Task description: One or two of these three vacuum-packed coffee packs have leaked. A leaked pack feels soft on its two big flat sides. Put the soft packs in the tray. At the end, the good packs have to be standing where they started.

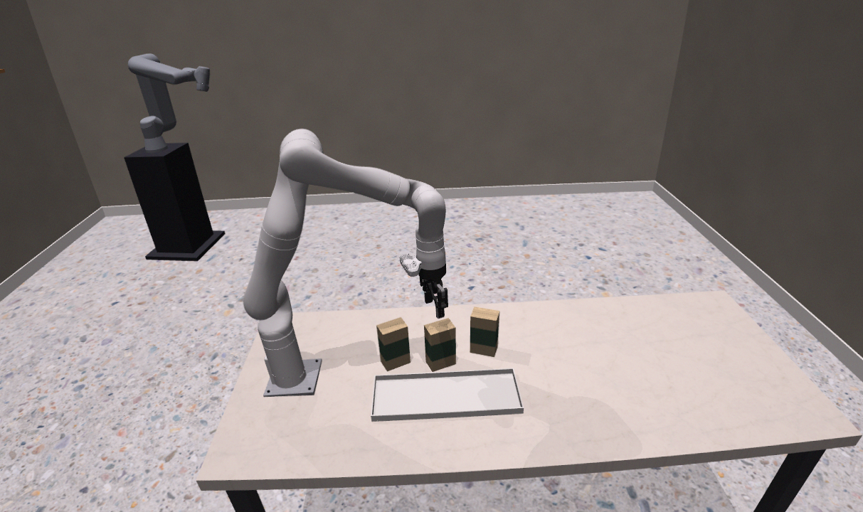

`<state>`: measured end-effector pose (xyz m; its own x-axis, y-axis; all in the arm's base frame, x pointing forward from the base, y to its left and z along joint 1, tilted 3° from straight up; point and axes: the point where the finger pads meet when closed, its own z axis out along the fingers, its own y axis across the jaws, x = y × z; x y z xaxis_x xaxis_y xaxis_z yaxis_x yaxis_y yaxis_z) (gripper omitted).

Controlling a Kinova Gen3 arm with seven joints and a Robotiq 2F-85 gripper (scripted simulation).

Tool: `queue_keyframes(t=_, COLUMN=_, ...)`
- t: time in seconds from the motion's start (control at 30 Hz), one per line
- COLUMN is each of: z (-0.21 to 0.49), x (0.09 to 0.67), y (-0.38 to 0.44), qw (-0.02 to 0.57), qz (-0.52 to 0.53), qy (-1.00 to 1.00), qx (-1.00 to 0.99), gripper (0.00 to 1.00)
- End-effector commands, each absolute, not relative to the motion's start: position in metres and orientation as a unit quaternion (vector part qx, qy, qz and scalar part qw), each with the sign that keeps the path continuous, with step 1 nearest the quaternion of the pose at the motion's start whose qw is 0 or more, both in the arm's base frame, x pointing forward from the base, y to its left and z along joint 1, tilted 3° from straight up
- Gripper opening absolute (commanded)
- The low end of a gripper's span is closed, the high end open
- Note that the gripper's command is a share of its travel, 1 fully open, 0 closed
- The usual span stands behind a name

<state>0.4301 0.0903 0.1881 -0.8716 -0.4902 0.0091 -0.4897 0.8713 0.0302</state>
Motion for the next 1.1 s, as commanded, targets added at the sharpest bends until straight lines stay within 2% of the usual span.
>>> queue_keyframes(t=0.0, z=0.175, x=0.442, y=0.097, qw=0.02, qz=-0.02, qy=-0.967, qx=0.253, gripper=0.83)
queue_keyframes(t=1.07, z=0.138, x=0.44, y=0.098, qw=0.02, qz=-0.02, qy=-0.967, qx=0.253, gripper=0.83)
